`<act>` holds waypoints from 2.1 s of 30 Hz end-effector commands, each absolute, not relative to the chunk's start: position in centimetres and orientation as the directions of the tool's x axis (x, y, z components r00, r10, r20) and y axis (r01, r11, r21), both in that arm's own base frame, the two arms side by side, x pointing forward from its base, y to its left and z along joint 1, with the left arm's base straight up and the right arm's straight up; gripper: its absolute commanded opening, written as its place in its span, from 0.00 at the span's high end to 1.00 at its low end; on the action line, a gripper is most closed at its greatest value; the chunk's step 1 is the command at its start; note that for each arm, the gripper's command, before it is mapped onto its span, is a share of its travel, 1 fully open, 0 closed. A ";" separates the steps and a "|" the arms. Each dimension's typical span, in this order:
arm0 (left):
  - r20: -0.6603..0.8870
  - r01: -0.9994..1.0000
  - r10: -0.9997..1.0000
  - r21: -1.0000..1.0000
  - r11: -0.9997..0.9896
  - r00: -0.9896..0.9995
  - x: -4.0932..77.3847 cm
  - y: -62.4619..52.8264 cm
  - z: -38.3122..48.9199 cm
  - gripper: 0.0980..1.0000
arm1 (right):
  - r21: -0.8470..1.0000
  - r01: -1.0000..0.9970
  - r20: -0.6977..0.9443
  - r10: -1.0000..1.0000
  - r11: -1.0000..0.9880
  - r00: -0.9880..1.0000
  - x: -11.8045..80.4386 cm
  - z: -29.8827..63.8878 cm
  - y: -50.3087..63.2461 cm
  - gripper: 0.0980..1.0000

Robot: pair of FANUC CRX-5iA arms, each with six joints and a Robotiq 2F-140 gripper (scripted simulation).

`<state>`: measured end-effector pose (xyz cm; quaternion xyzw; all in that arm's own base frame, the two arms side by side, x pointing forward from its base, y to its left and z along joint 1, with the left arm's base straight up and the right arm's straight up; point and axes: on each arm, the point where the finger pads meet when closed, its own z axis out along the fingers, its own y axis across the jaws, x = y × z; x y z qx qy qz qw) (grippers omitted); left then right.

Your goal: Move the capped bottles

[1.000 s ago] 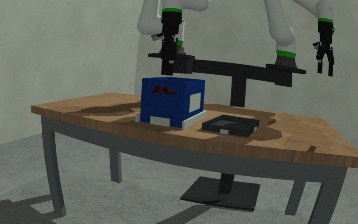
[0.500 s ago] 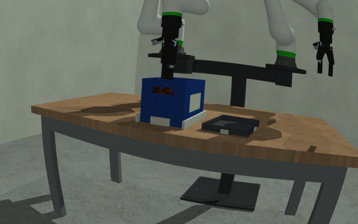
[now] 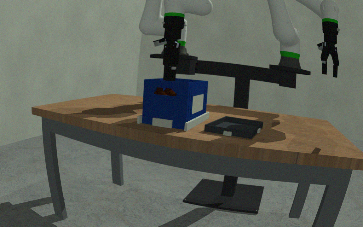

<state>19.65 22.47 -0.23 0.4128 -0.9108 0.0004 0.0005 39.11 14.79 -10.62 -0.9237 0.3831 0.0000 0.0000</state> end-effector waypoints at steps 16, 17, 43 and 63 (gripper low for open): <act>0.000 -0.752 -0.752 0.000 0.659 -0.659 19.7 22.5 -0.2 0.00 | -0.001 -0.708 0.001 -0.708 -0.707 0.707 39.2 -12.6 14.8 0.62; 0.000 -0.752 -0.752 0.000 0.659 -0.659 19.7 22.5 -0.2 0.00 | -0.001 -0.708 0.000 -0.708 -0.707 0.707 39.2 -12.5 14.8 0.62; 0.000 -0.752 -0.752 0.000 0.659 -0.659 19.7 22.5 -0.2 0.00 | -0.001 -0.708 0.000 -0.708 -0.707 0.707 39.2 -14.1 14.8 0.62; 0.000 -0.752 -0.752 0.000 0.659 -0.659 19.7 22.5 -0.2 0.00 | -0.001 -0.708 0.000 -0.708 -0.707 0.707 39.2 -14.1 14.8 1.00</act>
